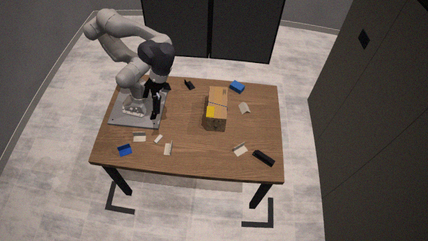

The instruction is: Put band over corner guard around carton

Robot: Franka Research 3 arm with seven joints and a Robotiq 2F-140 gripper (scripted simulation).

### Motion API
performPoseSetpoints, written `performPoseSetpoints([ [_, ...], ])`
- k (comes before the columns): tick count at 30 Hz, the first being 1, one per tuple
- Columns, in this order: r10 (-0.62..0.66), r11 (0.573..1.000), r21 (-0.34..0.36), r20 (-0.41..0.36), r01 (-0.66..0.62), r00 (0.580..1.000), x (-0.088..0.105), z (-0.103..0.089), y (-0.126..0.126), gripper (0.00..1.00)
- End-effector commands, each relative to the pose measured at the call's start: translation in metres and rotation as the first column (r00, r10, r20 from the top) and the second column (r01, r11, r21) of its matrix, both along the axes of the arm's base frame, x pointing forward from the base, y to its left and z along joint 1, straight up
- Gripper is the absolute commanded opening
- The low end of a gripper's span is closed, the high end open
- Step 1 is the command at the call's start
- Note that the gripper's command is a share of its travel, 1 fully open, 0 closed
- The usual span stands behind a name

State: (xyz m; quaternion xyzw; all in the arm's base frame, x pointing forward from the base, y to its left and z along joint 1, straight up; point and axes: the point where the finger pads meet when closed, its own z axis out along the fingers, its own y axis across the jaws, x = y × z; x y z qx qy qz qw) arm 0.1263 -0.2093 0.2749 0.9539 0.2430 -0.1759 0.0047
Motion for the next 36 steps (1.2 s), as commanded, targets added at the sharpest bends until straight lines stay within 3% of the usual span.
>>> performPoseSetpoints([
  [1,0.0,1.0,0.0,0.0,0.0,1.0,0.0,0.0,0.0,1.0],
  [23,-0.001,1.0,-0.001,0.001,0.001,1.0,0.001,0.0,0.0,1.0],
  [36,-0.023,1.0,-0.016,0.02,0.024,1.0,0.018,-0.001,0.002,1.0],
])
